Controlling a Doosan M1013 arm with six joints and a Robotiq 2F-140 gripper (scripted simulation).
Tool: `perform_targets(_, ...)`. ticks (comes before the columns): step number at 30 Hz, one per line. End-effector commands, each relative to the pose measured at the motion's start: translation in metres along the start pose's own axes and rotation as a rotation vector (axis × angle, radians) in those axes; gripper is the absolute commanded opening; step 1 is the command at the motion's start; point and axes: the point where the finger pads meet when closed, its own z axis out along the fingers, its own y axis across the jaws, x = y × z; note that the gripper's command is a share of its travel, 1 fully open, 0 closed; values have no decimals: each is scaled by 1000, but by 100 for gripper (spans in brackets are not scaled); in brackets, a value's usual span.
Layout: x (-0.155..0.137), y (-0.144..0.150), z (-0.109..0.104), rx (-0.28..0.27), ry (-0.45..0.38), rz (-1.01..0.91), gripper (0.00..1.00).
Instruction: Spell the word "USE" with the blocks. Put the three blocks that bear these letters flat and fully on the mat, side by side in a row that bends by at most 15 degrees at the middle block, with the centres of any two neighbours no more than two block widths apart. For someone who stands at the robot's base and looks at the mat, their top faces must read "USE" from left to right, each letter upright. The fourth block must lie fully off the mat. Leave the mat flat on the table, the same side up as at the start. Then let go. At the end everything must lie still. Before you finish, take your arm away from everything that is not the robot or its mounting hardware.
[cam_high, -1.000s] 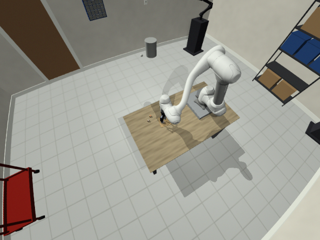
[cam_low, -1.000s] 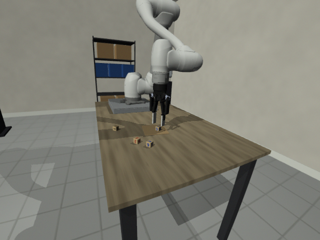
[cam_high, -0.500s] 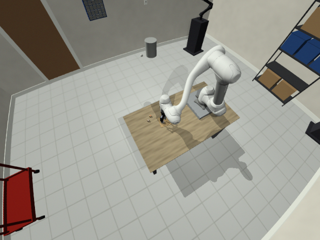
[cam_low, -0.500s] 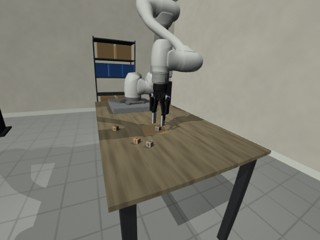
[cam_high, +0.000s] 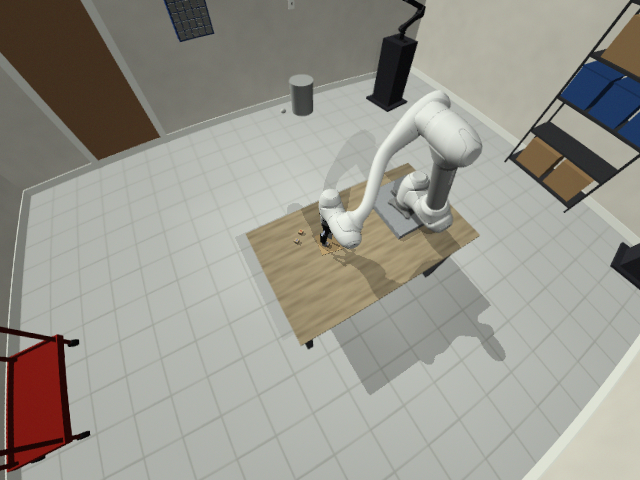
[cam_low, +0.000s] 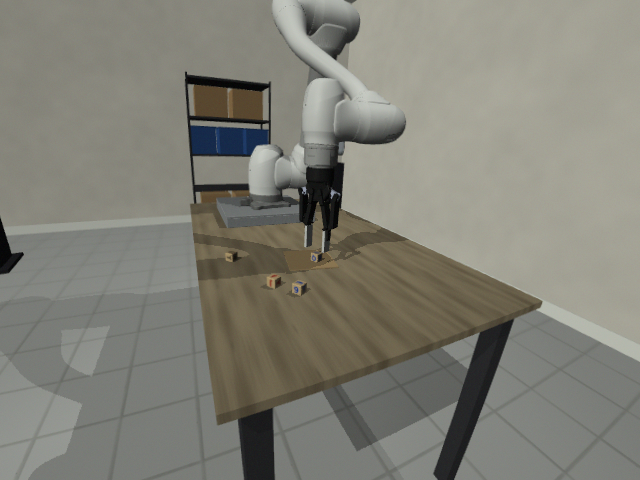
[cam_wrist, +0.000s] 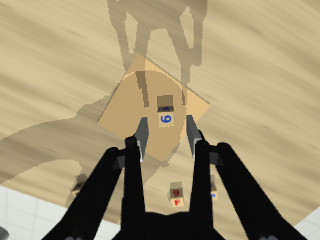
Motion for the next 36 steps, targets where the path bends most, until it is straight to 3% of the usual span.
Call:
perform_targets(1,3,-1,3,1,0,-1,37)
perform_targets(36,6,-2,3,1,0,-1,37)
